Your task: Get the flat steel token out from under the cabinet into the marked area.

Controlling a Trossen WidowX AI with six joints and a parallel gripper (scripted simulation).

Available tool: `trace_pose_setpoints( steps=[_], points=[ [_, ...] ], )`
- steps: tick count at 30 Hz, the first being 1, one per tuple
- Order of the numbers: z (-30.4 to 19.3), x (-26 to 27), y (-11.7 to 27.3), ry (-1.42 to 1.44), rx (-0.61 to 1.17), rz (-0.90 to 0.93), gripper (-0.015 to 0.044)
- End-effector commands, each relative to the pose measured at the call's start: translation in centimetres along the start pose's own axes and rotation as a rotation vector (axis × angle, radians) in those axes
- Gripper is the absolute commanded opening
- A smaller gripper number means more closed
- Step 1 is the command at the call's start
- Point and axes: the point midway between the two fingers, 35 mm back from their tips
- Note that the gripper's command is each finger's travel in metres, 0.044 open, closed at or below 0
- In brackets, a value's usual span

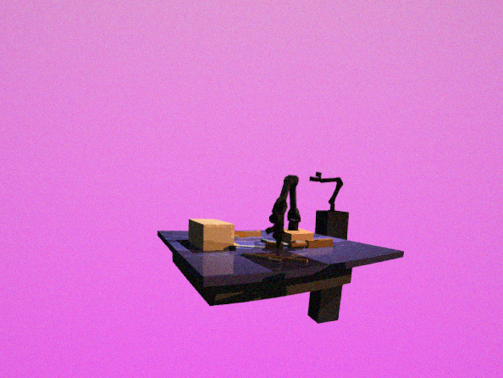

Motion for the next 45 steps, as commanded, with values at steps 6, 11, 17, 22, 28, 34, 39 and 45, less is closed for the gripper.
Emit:
trace_pose_setpoints(
  steps=[6, 11, 17, 22, 28, 34, 39, 45],
  points=[
    [-0.9, 1.2, 0.2, 0.001, 0.002, 0.011, 0.0000],
    [-1.4, 1.6, 0.2, 0.001, 0.003, 0.011, 0.0000],
    [-1.8, 2.1, 0.3, 0.001, 0.003, 0.011, 0.0000],
    [-2.2, 2.5, 0.3, 0.001, 0.003, 0.012, 0.0000],
    [-2.7, 3.0, 0.3, 0.001, 0.004, 0.012, 0.0000],
    [-2.9, 3.3, 0.3, 0.001, 0.004, 0.012, 0.0000],
    [-2.9, 3.3, 0.3, 0.001, 0.004, 0.012, 0.0000],
    [-2.9, 3.3, 0.3, 0.001, 0.004, 0.012, 0.0000]
  ],
)
Point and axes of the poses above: the point midway between the two fingers, 35 mm back from their tips, its own y axis back along the fingers, its own x axis across the jaws, z = x × y, and after that the axes turned 13 degrees about -y, right-handed
